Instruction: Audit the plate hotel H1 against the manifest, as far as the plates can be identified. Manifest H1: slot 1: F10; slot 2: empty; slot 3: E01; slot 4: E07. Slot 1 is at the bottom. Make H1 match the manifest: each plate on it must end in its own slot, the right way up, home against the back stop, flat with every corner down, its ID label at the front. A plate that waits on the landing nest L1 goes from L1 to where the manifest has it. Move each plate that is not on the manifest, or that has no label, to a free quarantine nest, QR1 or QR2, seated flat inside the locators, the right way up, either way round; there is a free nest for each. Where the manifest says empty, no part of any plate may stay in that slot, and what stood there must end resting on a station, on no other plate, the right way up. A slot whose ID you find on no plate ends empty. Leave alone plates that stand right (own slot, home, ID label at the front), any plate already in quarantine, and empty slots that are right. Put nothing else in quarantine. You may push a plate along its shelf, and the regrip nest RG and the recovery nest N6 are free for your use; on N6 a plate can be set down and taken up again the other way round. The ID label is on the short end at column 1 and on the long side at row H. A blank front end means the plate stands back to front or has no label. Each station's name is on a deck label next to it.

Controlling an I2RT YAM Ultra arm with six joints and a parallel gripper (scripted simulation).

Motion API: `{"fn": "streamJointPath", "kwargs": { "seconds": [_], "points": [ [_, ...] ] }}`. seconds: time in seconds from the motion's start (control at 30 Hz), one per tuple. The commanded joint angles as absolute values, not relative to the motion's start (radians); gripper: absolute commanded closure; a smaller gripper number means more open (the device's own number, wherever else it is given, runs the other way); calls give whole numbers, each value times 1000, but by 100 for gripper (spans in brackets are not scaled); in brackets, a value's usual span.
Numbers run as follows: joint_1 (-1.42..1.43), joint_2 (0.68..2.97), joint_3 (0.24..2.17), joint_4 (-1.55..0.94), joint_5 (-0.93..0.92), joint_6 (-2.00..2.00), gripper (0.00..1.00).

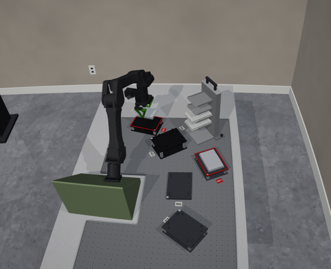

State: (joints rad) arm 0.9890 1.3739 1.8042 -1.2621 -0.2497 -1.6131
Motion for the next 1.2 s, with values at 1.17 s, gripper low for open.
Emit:
{"fn": "streamJointPath", "kwargs": {
  "seconds": [1.17],
  "points": [
    [1008, 1360, 1748, -1194, -237, -1598, 14]
  ]
}}
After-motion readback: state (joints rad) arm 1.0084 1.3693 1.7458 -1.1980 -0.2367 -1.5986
